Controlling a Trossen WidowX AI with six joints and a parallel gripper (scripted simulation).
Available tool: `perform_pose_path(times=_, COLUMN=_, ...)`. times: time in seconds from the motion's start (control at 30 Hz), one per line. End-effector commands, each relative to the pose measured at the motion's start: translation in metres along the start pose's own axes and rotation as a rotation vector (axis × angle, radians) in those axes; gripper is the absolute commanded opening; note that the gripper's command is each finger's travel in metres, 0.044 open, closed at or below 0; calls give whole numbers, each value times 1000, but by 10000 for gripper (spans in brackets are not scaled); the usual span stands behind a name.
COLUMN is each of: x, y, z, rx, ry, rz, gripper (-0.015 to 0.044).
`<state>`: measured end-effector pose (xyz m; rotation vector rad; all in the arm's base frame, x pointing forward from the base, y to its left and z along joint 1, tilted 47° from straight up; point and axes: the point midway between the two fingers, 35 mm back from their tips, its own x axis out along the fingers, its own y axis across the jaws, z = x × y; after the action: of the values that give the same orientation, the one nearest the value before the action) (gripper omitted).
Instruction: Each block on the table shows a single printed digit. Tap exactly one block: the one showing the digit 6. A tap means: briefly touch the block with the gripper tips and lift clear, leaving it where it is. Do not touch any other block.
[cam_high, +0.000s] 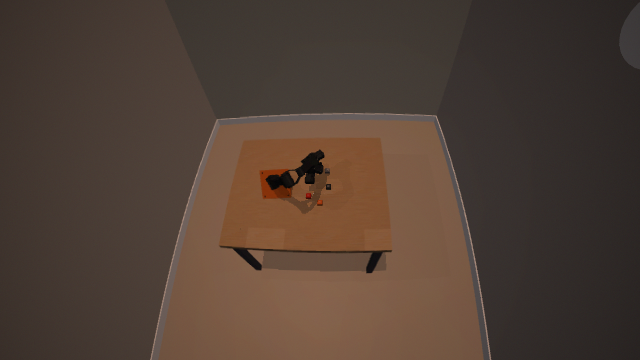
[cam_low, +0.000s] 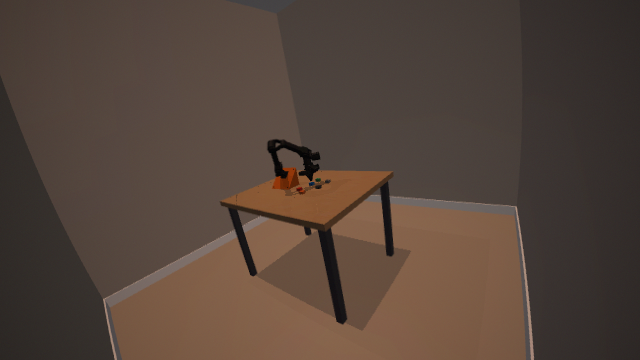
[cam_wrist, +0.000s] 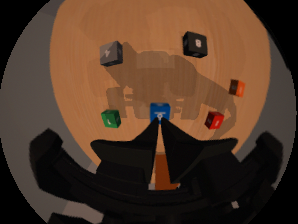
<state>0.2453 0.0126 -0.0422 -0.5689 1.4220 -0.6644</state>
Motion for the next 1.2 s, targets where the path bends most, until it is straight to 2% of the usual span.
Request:
perform_pose_path(times=0.0, x=8, y=-2, z=-3, rx=-10, ry=4, rz=-10, gripper=20)
perform_pose_path(times=0.43, x=19, y=-2, z=-3, rx=-10, ry=4, rz=-11, gripper=20)
perform_pose_path(times=0.57, x=-9, y=-1, z=-3, rx=-10, ry=4, rz=-9, gripper=20)
perform_pose_path(times=0.7, x=-12, y=-2, z=-3, rx=-10, ry=4, rz=-10, gripper=20)
perform_pose_path(times=0.8, x=-21, y=13, z=3, rx=-11, ry=3, rz=-3, gripper=99)
perform_pose_path(times=1.17, x=-87, y=133, z=6, rx=-10, ry=3, rz=9, gripper=387)
